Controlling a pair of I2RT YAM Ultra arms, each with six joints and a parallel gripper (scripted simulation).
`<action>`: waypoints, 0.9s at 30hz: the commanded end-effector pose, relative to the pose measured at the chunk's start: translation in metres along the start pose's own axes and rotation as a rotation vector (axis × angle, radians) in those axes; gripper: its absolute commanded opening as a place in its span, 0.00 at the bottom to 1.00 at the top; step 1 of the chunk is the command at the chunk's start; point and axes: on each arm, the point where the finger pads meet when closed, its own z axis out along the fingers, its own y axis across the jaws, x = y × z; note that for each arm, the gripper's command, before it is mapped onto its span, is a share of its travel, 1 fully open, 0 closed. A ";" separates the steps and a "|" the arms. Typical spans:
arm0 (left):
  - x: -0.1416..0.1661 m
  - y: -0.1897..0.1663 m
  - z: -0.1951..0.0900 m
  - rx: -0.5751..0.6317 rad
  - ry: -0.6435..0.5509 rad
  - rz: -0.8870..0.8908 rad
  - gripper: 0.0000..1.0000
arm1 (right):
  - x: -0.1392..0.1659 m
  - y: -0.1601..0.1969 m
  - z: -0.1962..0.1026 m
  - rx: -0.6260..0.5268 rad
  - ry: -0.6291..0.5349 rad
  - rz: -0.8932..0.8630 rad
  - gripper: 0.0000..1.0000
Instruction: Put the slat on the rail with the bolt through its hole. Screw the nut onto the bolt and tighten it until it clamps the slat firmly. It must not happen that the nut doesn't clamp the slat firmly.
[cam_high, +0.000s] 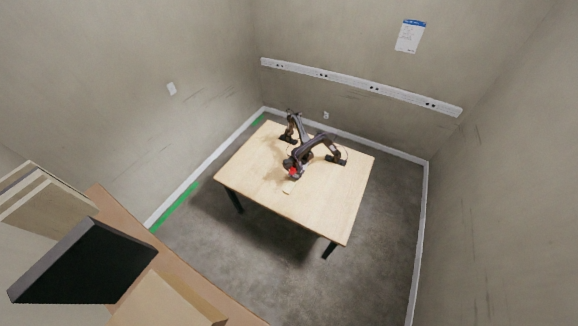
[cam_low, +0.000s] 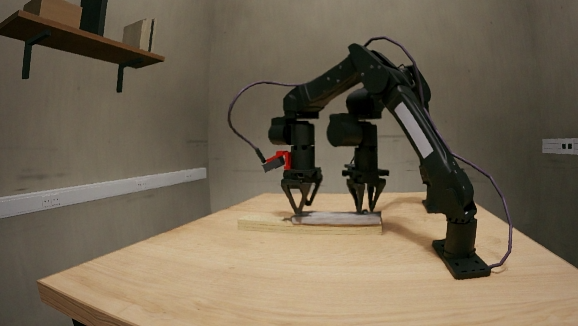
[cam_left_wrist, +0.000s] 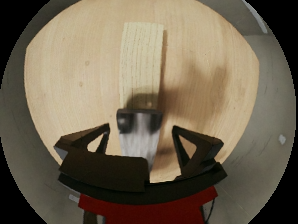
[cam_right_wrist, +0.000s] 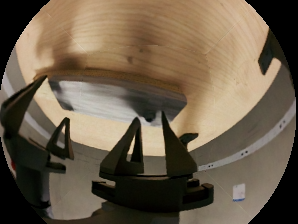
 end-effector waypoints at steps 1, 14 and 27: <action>-0.001 0.002 0.010 -0.002 0.003 -0.006 1.00 | 0.001 0.002 -0.004 -0.011 0.004 0.000 0.34; -0.001 0.002 0.017 -0.002 0.003 -0.006 1.00 | 0.001 0.002 -0.004 -0.011 0.004 0.000 0.34; 0.000 0.002 0.024 -0.002 0.003 -0.006 1.00 | 0.001 0.002 -0.004 -0.011 0.004 0.000 0.34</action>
